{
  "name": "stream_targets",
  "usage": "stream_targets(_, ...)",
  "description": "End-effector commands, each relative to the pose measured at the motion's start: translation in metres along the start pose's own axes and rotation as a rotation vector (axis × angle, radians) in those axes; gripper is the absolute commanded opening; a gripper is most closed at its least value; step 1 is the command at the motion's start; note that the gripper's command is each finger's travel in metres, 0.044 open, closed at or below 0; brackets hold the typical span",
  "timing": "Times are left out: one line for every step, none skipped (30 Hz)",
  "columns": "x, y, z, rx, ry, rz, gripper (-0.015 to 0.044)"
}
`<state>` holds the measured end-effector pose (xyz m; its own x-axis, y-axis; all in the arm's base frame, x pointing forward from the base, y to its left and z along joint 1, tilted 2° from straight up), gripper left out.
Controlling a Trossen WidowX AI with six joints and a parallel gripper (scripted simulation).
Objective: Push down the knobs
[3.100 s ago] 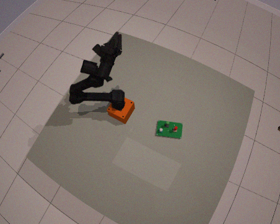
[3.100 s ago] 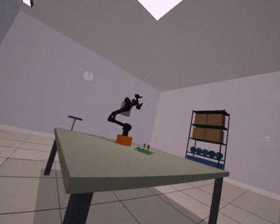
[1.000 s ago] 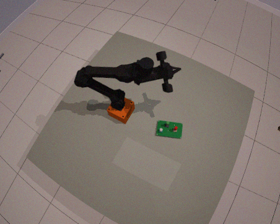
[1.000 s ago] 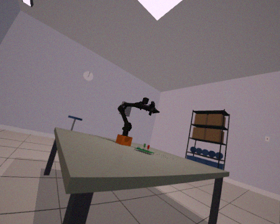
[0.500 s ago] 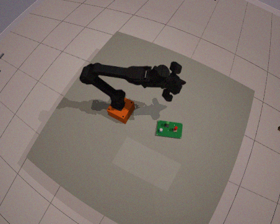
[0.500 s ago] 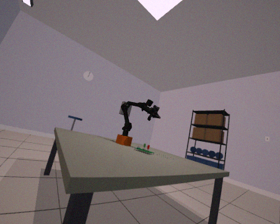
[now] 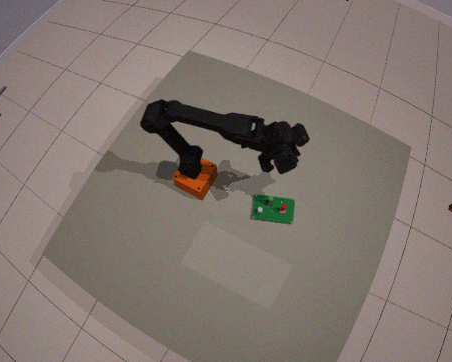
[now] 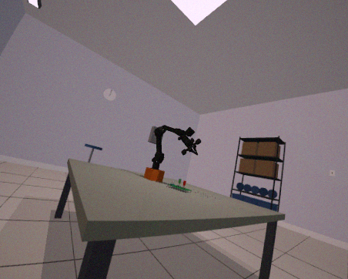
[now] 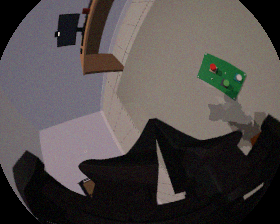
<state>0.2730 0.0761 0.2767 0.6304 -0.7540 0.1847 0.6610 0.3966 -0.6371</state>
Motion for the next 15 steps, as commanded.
stream_targets(0.006, 0.011, -0.007, -0.082, 0.112, -0.005, 0.0)
stream_targets(0.007, 0.014, -0.009, -0.103, 0.139, -0.006, 0.0)
stream_targets(0.008, 0.016, -0.011, -0.123, 0.167, -0.008, 0.0)
stream_targets(0.01, 0.019, -0.013, -0.144, 0.194, -0.01, 0.0)
stream_targets(0.011, 0.021, -0.015, -0.164, 0.221, -0.013, 0.0)
stream_targets(0.012, 0.024, -0.017, -0.185, 0.249, -0.016, 0.0)
stream_targets(0.013, 0.026, -0.019, -0.205, 0.276, -0.019, 0.0)
stream_targets(0.014, 0.029, -0.021, -0.226, 0.303, -0.023, 0.0)
stream_targets(0.015, 0.031, -0.023, -0.246, 0.329, -0.027, 0.0)
stream_targets(0.017, 0.034, -0.026, -0.267, 0.356, -0.032, 0.0)
stream_targets(0.018, 0.036, -0.028, -0.287, 0.383, -0.037, 0.0)
stream_targets(0.019, 0.038, -0.03, -0.309, 0.409, -0.042, 0.0)
stream_targets(0.02, 0.041, -0.033, -0.33, 0.435, -0.047, 0.0)
stream_targets(0.021, 0.043, -0.035, -0.352, 0.46, -0.053, 0.0)
stream_targets(0.022, 0.045, -0.038, -0.373, 0.486, -0.059, 0.0)
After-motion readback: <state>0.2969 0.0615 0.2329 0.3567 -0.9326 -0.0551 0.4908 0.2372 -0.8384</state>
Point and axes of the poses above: the point midway between the two fingers, 35 mm back from their tips, its own y axis out along the fingers, its own z axis across the jaws, x = y × z, the point moved 9 cm from there along -y, back along the fingers, and after that the axes turned 4 degrees about -y, right-handed, at the moved point
